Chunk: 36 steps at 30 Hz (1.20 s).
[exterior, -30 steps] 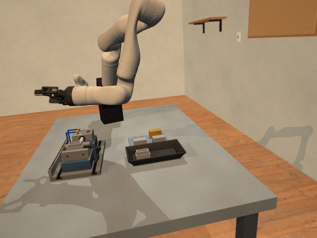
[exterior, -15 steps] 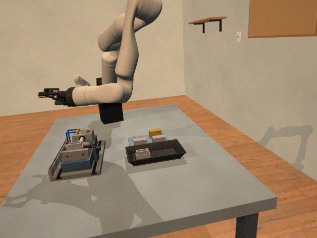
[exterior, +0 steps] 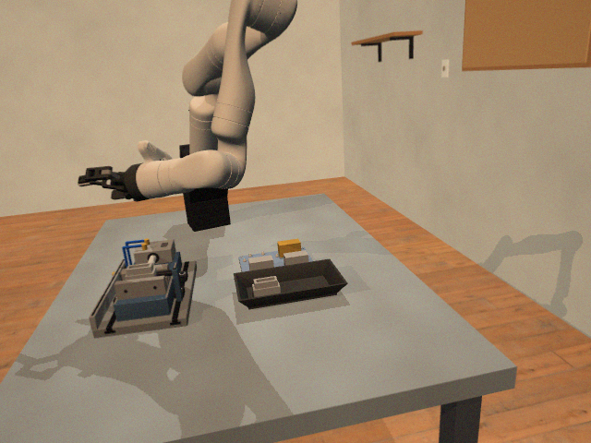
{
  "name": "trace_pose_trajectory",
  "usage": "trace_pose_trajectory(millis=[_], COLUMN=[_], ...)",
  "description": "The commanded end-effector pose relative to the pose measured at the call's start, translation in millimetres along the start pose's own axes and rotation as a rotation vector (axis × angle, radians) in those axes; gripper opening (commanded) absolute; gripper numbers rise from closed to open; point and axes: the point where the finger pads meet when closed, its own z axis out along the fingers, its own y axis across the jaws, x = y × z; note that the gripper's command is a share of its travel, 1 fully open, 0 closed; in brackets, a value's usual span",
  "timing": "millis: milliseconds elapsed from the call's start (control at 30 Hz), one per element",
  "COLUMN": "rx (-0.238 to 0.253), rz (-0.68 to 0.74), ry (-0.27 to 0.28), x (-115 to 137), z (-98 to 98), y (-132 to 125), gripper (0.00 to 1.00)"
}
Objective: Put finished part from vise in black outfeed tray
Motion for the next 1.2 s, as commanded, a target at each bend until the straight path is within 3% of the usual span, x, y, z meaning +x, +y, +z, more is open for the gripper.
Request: trace_pose_trajectory(millis=[0, 33, 200, 233, 500, 533, 700, 733, 900, 933, 1100, 1133, 1167], rx=[-0.004, -0.051, -0.051, -0.098, -0.098, -0.145, -0.145, -0.191, -0.191, -0.237, -0.237, -0.282, -0.282], rz=[0.006, 0.012, 0.012, 0.019, 0.019, 0.025, 0.025, 0.031, 0.031, 0.038, 0.038, 0.045, 0.045], ry=[0.001, -0.007, -0.007, -0.015, -0.015, -0.025, -0.025, -0.035, -0.035, -0.047, -0.047, -0.059, -0.059], x=[1.1, -0.2, -0.2, -1.8, -1.8, -3.7, -3.7, -5.9, -5.9, -8.3, -8.3, -11.0, -11.0], z=[0.8, -0.9, -0.9, -3.4, -3.4, -6.5, -6.5, -10.3, -10.3, -14.8, -14.8, -19.9, -19.9], y=[-2.0, 7.1, 7.1, 16.1, 16.1, 24.8, 24.8, 33.3, 33.3, 41.4, 41.4, 49.2, 49.2], gripper=[1.00, 1.00, 1.00, 1.00, 1.00, 1.00, 1.00, 1.00, 1.00, 1.00, 1.00, 1.00, 1.00])
